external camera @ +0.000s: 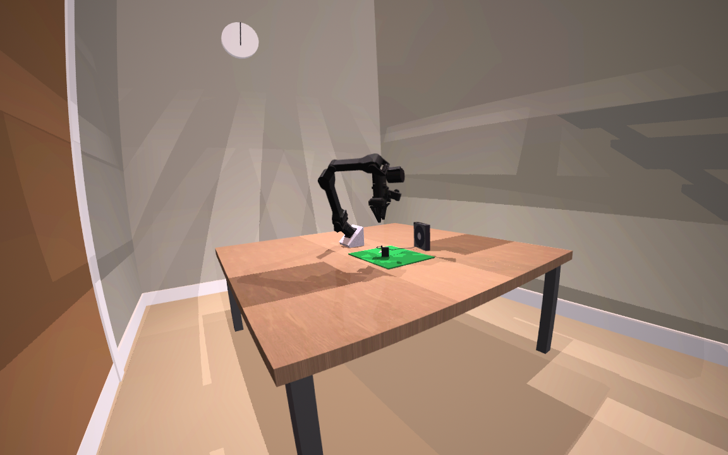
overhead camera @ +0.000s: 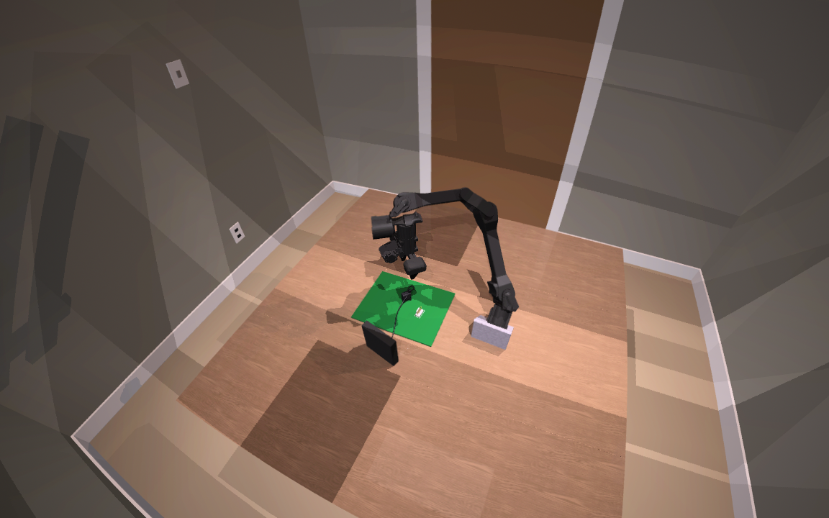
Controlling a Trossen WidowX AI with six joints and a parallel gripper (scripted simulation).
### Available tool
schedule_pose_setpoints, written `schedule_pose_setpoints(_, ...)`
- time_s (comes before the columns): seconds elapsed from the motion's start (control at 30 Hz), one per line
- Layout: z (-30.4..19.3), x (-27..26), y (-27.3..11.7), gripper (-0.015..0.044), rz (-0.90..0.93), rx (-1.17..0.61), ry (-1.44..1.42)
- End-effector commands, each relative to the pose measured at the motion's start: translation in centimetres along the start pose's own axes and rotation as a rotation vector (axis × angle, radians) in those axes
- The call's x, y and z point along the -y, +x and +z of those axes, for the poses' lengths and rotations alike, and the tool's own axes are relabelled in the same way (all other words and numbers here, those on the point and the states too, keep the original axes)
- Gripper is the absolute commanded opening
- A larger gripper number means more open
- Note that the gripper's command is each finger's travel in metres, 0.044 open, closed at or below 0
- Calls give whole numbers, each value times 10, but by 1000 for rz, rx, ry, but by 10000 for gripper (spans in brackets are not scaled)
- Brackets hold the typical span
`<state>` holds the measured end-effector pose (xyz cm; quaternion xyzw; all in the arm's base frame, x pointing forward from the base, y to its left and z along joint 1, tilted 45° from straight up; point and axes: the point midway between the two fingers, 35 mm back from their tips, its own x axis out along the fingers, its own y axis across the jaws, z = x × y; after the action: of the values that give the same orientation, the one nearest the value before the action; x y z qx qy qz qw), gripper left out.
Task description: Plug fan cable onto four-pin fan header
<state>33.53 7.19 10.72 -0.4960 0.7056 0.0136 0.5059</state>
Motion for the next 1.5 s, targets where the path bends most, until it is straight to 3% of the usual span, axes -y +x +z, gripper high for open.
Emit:
schedule_pose_setpoints(0.0, 19, -3, -7, 440, -3, 4, -61)
schedule_pose_setpoints(0.23, 21, -2, 6, 440, -3, 2, -68)
schedule_pose_setpoints(0.5, 18, -2, 90, 440, -2, -19, -114)
schedule_pose_setpoints(1.47, 17, -2, 127, 440, -2, -19, -115)
